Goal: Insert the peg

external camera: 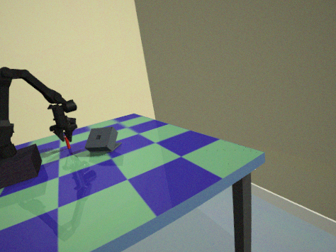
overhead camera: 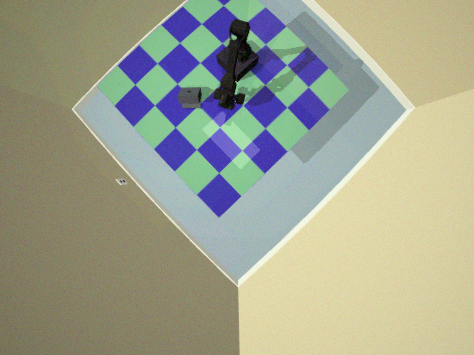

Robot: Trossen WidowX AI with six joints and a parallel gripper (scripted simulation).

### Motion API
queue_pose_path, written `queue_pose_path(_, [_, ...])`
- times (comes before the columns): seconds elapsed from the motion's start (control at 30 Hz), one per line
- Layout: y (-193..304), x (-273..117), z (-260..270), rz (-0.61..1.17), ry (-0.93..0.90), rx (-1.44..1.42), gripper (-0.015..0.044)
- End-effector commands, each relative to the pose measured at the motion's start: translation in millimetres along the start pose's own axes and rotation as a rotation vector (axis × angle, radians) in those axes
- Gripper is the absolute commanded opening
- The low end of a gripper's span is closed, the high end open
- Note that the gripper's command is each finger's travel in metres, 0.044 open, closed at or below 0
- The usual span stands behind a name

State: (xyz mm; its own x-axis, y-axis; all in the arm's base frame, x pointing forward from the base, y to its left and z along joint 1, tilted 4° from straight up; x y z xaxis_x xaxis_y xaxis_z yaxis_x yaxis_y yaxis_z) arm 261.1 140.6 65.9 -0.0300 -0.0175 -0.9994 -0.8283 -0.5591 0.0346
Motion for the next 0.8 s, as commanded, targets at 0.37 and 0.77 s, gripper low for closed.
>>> queue_pose_path(0.37, [0,0,0,0.000,-0.001,0.000,0.0000])
queue_pose_path(0.77, [-2,-36,0,-0.001,0.000,0.002,0.0000])
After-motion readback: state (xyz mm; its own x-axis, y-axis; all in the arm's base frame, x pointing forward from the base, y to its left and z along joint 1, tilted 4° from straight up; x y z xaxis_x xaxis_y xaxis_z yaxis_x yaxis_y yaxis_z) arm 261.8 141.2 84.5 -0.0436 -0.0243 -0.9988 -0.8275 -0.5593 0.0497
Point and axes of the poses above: the point midway between the two fingers, 35 mm back from their tips, its own x axis out along the fingers, its own z axis across the jaws, y = z × x, the point moved 9 cm from there along -x, back along the fingers, and after that the axes turned 1 degree about -x, right-handed, at the moved point
